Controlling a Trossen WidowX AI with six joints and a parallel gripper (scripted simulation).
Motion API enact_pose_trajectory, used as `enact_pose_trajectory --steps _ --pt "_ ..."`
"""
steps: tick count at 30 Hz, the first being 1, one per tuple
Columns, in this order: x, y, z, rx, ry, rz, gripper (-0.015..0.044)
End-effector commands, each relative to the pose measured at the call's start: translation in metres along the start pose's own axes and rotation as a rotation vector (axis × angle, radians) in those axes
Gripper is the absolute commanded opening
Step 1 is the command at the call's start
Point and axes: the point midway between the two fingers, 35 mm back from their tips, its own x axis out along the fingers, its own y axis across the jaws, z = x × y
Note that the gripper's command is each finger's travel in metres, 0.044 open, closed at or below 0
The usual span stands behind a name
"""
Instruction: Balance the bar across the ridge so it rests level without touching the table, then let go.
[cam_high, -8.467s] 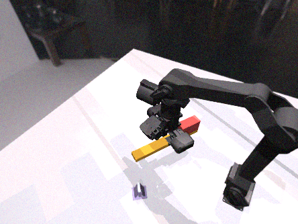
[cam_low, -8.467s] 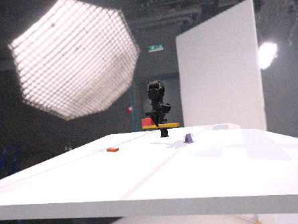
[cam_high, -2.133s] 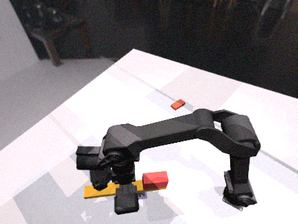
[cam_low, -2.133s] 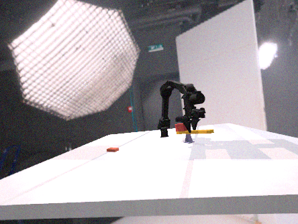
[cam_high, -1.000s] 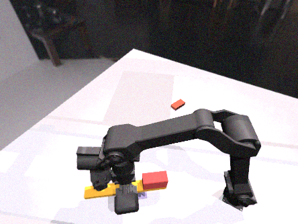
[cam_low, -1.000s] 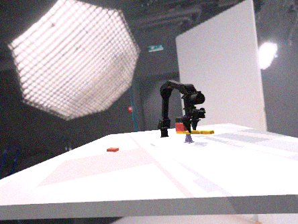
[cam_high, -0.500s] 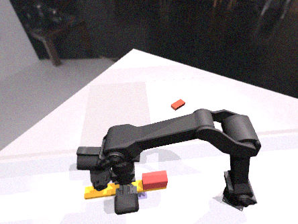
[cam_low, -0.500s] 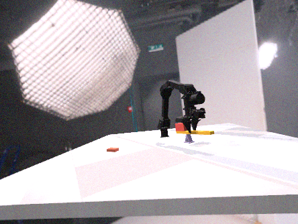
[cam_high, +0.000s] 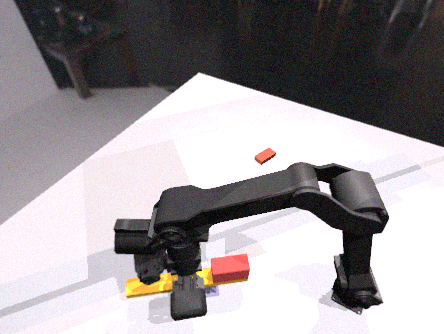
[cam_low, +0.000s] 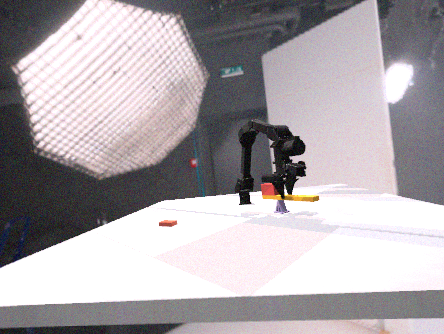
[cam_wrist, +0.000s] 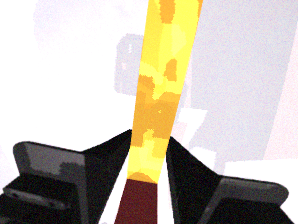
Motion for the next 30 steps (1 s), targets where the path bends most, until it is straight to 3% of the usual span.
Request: enact_pose_trajectory --steps 1,30 --pt "0.0027 -0.0005 0.0006 -0.002 0.001 -0.003 0.0" --pt "0.0004 -0.0006 0.0013 -0.002 0.001 -0.003 0.0"
